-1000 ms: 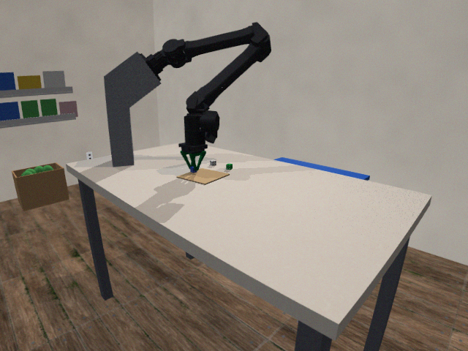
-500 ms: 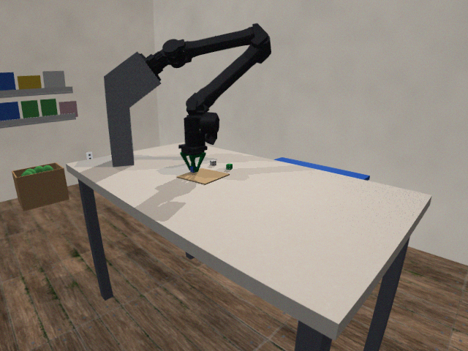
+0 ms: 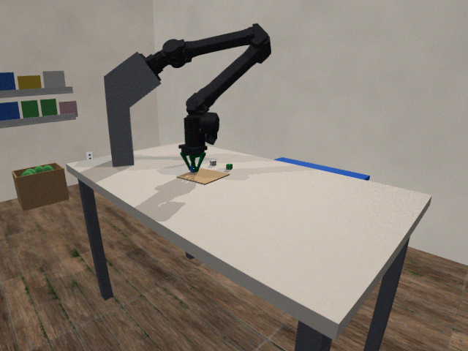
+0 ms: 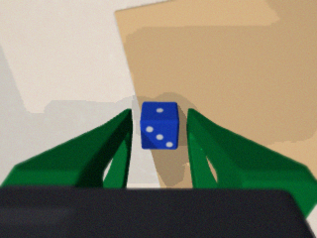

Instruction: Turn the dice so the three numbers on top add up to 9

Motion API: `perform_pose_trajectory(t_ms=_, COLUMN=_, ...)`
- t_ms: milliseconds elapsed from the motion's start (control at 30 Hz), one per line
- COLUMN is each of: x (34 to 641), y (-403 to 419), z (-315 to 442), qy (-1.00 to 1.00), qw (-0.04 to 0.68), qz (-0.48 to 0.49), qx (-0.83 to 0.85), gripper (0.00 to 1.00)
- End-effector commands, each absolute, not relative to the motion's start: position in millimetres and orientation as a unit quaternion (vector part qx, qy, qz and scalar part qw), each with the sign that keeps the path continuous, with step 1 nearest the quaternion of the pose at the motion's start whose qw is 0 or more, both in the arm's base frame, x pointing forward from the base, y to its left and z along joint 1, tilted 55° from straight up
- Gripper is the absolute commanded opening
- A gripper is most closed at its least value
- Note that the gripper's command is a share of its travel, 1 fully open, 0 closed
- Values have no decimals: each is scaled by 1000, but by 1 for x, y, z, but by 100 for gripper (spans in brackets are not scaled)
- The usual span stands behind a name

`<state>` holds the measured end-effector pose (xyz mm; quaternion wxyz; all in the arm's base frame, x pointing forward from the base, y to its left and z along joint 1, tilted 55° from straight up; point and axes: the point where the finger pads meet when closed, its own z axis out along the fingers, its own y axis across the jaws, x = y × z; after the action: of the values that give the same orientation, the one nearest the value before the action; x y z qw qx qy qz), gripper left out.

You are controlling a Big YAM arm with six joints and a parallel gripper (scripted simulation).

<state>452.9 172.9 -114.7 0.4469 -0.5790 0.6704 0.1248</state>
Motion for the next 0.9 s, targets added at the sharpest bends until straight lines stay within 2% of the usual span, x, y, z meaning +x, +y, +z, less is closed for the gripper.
perform_pose_trajectory(t_ms=0, x=450, y=176, z=-115, qy=670, qw=447, qz=127, qx=-579, gripper=34)
perform_pose_trajectory(t_ms=400, x=450, y=176, z=-115, qy=670, qw=447, qz=127, qx=-579, gripper=34)
perform_pose_trajectory(t_ms=433, x=450, y=176, z=-115, qy=670, qw=447, qz=127, qx=-579, gripper=15)
perform_pose_trajectory(t_ms=867, x=450, y=176, z=-115, qy=670, qw=447, qz=127, qx=-579, gripper=15)
